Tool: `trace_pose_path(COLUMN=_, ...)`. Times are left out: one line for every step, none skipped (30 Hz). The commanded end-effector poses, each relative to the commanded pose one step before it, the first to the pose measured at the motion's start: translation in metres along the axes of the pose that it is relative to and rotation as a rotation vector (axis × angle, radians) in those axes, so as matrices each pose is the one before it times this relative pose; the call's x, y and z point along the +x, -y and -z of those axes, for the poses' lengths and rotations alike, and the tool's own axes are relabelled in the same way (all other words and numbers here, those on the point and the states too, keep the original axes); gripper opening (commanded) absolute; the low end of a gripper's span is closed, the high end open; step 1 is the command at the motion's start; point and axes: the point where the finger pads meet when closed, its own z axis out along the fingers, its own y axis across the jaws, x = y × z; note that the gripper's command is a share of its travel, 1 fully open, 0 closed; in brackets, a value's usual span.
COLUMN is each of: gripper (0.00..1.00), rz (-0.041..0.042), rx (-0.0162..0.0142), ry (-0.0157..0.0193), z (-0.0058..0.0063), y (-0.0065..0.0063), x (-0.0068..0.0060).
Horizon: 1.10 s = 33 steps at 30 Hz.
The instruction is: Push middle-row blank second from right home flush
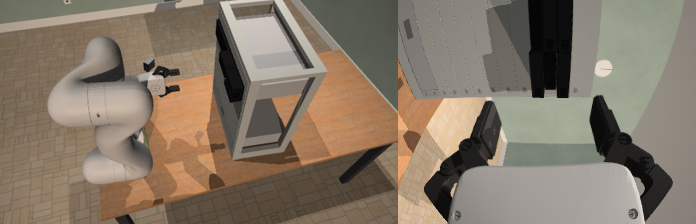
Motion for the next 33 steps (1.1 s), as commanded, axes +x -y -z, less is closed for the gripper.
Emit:
trace_pose_path(gripper=1.0, rz=-0.00874, rx=-0.01062, ry=0.0156, z=0.00121, y=-0.00239, x=-0.00277)
trace_pose_path(gripper=1.0, rz=-0.00228, rx=-0.00341, ry=0.00499, z=0.00041, y=-0.00059, x=-0.00101)
trace_pose_path(gripper=1.0, rz=-0.00211, rx=-0.00319, ry=0.00463, z=0.00038, y=-0.00056, x=-0.00094)
trace_pose_path(gripper=1.0, rz=-0.00195, rx=-0.00298, ry=0.00428, z=0.00035, y=-0.00052, x=-0.00087)
trace_pose_path(gripper=1.0, rz=-0.00179, rx=-0.00277, ry=0.00394, z=0.00033, y=-0.00049, x=-0.0008)
trace_pose_path(gripper=1.0, rz=-0.00164, rx=-0.00256, ry=0.00362, z=0.0003, y=-0.00045, x=-0.00074)
trace_pose_path(gripper=1.0, rz=-0.0015, rx=-0.00235, ry=0.0033, z=0.00028, y=-0.00042, x=-0.00067)
trace_pose_path(gripper=1.0, rz=0.0, rx=0.0, ry=0.0, z=0.0, y=0.0, x=0.0)
trace_pose_path(gripper=1.0, rz=0.0, rx=0.0, ry=0.0, z=0.0, y=0.0, x=0.0)
trace_pose_path(gripper=1.0, rz=-0.00136, rx=-0.00215, ry=0.003, z=0.00025, y=-0.00038, x=-0.00061)
trace_pose_path(gripper=1.0, rz=-0.00122, rx=-0.00195, ry=0.00271, z=0.00023, y=-0.00035, x=-0.00056)
trace_pose_path(gripper=1.0, rz=-0.0011, rx=-0.00176, ry=0.00243, z=0.00021, y=-0.00031, x=-0.0005)
trace_pose_path(gripper=1.0, rz=-0.00098, rx=-0.00158, ry=0.00217, z=0.00018, y=-0.00028, x=-0.00045)
trace_pose_path(gripper=1.0, rz=-0.00086, rx=-0.0014, ry=0.00192, z=0.00016, y=-0.00025, x=-0.00039)
trace_pose_path(gripper=1.0, rz=-0.00075, rx=-0.00123, ry=0.00168, z=0.00014, y=-0.00022, x=-0.00035)
trace_pose_path(gripper=1.0, rz=-0.00065, rx=-0.00107, ry=0.00145, z=0.00012, y=-0.00019, x=-0.0003)
trace_pose_path(gripper=1.0, rz=-0.00056, rx=-0.00092, ry=0.00124, z=0.00011, y=-0.00016, x=-0.00026)
trace_pose_path(gripper=1.0, rz=-0.00047, rx=-0.00077, ry=0.00104, z=0.00009, y=-0.00014, x=-0.00022)
trace_pose_path(gripper=1.0, rz=-0.00039, rx=-0.00064, ry=0.00086, z=0.00007, y=-0.00011, x=-0.00018)
trace_pose_path(gripper=1.0, rz=-0.00031, rx=-0.00052, ry=0.0007, z=0.00006, y=-0.00009, x=-0.00014)
trace_pose_path(gripper=1.0, rz=-0.00025, rx=-0.00041, ry=0.00055, z=0.00005, y=-0.00007, x=-0.00011)
trace_pose_path(gripper=1.0, rz=-0.00019, rx=-0.00031, ry=0.00042, z=0.00004, y=-0.00006, x=-0.00009)
trace_pose_path(gripper=1.0, rz=-0.00014, rx=-0.00022, ry=0.0003, z=0.00003, y=-0.00004, x=-0.00006)
trace_pose_path(gripper=1.0, rz=-0.00009, rx=-0.00015, ry=0.0002, z=0.00002, y=-0.00003, x=-0.00004)
trace_pose_path(gripper=1.0, rz=0.0, rx=0.0, ry=0.0, z=0.0, y=0.0, x=0.0)
trace_pose_path(gripper=1.0, rz=0.0, rx=0.0, ry=0.0, z=0.0, y=0.0, x=0.0)
trace_pose_path(gripper=1.0, rz=-0.00006, rx=-0.00009, ry=0.00013, z=0.00001, y=-0.00002, x=-0.00003)
trace_pose_path(gripper=1.0, rz=-0.00003, rx=-0.00005, ry=0.00006, z=0.00001, y=-0.00001, x=-0.00001)
trace_pose_path(gripper=1.0, rz=-0.00001, rx=-0.00002, ry=0.00002, z=0.0, y=0.0, x=0.0)
trace_pose_path(gripper=1.0, rz=0.0, rx=0.0, ry=0.0, z=0.0, y=0.0, x=0.0)
trace_pose_path(gripper=1.0, rz=0.0, rx=0.0, ry=0.0, z=0.0, y=0.0, x=0.0)
trace_pose_path(gripper=1.0, rz=0.0, rx=0.0, ry=0.0, z=0.0, y=0.0, x=0.0)
trace_pose_path(gripper=1.0, rz=0.0, rx=0.0, ry=0.0, z=0.0, y=0.0, x=0.0)
